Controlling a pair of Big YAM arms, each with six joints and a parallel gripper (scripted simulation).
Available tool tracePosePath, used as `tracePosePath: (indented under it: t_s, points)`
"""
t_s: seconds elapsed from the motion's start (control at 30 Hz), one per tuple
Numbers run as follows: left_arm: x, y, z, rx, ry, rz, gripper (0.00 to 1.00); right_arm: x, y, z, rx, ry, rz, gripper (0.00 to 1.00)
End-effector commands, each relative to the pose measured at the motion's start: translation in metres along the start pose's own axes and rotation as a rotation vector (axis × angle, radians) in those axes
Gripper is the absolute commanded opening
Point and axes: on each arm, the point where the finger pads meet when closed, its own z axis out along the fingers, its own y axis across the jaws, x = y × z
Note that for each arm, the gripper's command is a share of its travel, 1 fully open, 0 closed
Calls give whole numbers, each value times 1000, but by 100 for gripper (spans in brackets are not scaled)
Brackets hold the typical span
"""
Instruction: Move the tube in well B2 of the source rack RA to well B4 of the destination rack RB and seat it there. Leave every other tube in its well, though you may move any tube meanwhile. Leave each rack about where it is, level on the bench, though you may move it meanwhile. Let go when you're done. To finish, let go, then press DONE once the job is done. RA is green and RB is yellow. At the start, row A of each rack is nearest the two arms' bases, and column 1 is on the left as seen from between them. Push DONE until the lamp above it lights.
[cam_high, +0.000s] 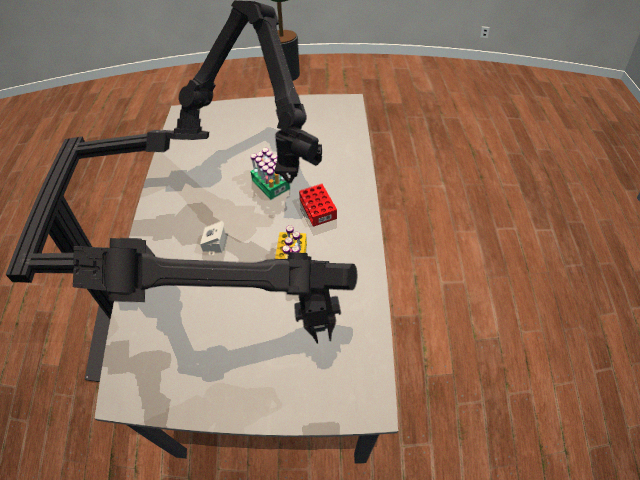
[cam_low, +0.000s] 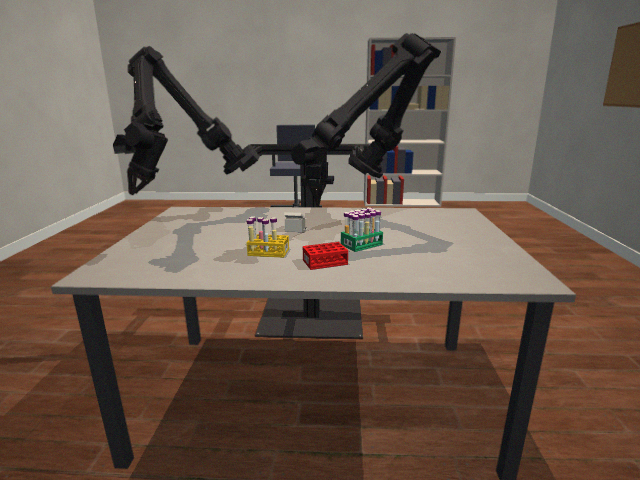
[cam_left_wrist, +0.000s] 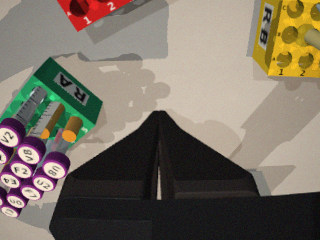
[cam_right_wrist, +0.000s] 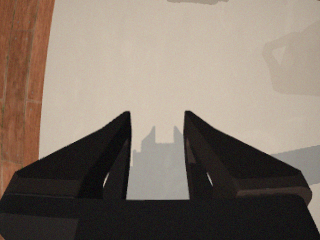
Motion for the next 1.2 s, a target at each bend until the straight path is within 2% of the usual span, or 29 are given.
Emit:
tracePosePath:
  t_s: [0.0,0.47,0.57,0.6,1.17]
  points:
    - [-10,-26,-4,2,-10,12,0,-9,9,-5,-15,-6,24,30]
    - [-22,-71,-4,2,-12,11,0,-9,9,-5,-15,-6,24,30]
    - [-23,-65,1,-1,0,-3,0,-9,9,-5,-15,-6,24,30]
    - [-11,-59,8,-14,20,8,0,-9,9,-5,-15,-6,24,30]
    - [-9,-57,9,-16,23,9,0,-9,9,-5,-15,-6,24,30]
